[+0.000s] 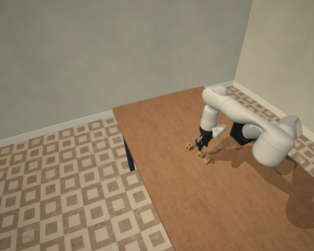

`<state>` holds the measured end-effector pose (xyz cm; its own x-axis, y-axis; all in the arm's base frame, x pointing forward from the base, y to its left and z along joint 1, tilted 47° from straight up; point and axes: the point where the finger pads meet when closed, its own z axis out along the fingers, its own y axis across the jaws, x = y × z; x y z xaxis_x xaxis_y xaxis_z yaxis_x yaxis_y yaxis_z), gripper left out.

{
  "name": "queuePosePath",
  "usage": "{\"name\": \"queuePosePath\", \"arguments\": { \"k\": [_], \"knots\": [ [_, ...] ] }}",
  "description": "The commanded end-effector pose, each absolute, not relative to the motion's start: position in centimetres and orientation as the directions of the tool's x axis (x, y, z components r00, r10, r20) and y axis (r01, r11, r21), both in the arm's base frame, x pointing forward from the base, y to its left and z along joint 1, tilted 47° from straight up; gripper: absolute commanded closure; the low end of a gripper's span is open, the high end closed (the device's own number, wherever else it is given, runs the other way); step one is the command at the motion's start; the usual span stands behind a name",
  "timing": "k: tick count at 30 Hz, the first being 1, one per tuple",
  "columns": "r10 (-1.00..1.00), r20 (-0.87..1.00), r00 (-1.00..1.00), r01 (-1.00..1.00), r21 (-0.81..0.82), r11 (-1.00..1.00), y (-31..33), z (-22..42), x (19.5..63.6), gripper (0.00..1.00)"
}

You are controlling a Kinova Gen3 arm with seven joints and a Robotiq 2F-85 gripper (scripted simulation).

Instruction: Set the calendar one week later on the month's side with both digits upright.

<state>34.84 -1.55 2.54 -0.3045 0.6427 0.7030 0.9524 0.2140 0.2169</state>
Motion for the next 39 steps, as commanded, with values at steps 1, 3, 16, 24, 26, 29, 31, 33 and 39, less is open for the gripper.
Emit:
{"name": "queuePosePath", "arguments": {
  "k": [1,3,16,24,26,29,31,33,39],
  "knots": [
    [0.642,0.704,-0.304,0.953,0.215,0.215,-1.3,2.3,34.8,0.54],
    [0.642,0.704,-0.304,0.953,0.215,0.215,-1.0,2.1,34.8,0.54],
    [0.642,0.704,-0.304,0.953,0.215,0.215,0.0,1.2,34.8,0.54],
    [0.642,0.704,-0.304,0.953,0.215,0.215,0.3,0.9,34.8,0.54],
    [0.642,0.704,-0.304,0.953,0.215,0.215,0.3,0.8,34.8,0.54],
    [0.642,0.704,-0.304,0.953,0.215,0.215,0.4,0.8,34.8,0.54],
    [0.642,0.704,-0.304,0.953,0.215,0.215,0.4,0.8,34.8,0.54],
    [0.642,0.704,-0.304,0.953,0.215,0.215,0.4,0.8,34.8,0.54],
    [0.642,0.704,-0.304,0.953,0.215,0.215,0.4,0.8,34.8,0.54]
  ]
}}
